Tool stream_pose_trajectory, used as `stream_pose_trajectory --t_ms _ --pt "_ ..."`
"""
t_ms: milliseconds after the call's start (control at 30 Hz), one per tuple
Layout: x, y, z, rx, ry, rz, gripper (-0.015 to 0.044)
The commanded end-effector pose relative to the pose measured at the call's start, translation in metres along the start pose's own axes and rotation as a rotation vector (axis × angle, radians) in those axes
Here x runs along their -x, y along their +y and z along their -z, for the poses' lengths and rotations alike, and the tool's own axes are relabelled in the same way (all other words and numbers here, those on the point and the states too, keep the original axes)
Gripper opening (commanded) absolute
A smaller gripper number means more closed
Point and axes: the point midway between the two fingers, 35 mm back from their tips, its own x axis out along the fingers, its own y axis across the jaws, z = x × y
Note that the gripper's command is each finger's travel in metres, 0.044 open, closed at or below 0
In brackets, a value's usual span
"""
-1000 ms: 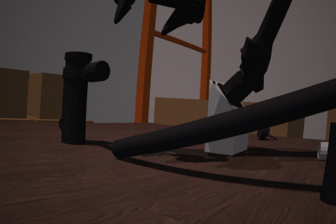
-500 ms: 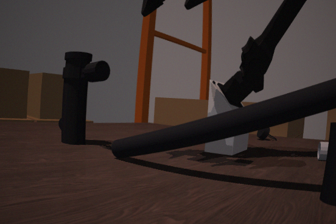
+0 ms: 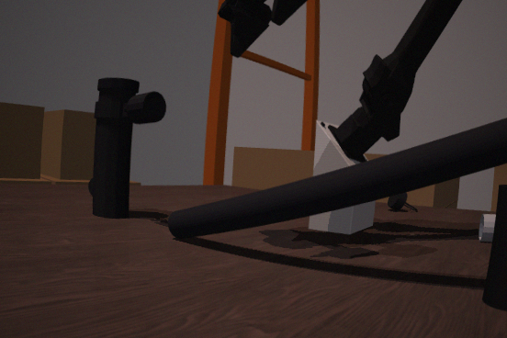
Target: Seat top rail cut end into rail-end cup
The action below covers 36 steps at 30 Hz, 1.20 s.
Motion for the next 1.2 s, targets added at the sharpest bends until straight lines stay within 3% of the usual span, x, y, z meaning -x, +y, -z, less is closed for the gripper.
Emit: stream_pose_trajectory --t_ms 0,133,300,967,1167 --pt "-0.043 0.011 0.017 -0.571 0.150 0.136 0.0440" --pt "-0.067 0.017 0.030 -0.889 0.192 0.258 0.0440" --pt "-0.080 0.020 0.039 -1.081 0.196 0.345 0.0440" --pt "-0.080 0.020 0.039 -1.093 0.195 0.348 0.0440" --pt "-0.112 0.014 0.050 -1.093 0.196 0.347 0.0440"
